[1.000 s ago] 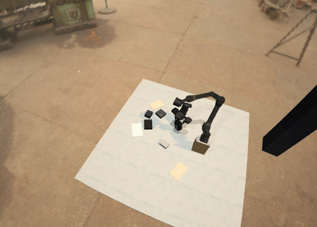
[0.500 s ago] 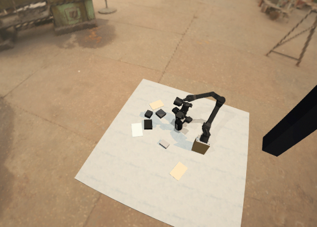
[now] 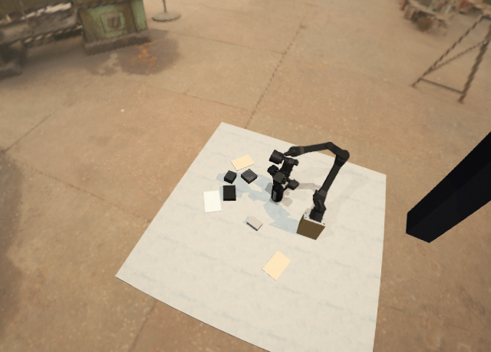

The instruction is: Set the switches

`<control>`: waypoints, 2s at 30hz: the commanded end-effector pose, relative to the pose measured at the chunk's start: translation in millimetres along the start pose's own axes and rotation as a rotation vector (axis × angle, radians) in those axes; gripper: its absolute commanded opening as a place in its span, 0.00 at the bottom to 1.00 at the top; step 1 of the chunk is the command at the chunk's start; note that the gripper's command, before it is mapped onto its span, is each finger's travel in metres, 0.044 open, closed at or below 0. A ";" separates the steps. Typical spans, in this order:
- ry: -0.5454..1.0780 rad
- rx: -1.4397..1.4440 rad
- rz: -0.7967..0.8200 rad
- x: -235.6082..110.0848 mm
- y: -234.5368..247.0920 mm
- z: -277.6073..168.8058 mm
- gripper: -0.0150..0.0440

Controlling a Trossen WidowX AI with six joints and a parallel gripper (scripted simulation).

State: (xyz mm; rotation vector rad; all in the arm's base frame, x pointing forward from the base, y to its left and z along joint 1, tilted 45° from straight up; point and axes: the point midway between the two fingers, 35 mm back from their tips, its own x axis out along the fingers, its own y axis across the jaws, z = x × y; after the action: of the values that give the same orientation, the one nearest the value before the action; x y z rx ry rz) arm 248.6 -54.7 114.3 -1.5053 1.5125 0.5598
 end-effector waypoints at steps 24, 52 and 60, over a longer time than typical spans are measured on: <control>0.074 0.004 0.000 -3.4 0.2 -24.5 0.82; 0.136 0.004 0.000 -4.5 0.2 -45.7 0.83; 0.155 0.004 0.000 -4.3 0.3 -51.7 0.83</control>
State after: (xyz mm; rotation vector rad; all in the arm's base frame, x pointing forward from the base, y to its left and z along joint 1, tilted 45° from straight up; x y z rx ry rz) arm 235.8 -87.0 140.9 -1.5737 1.6028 0.4725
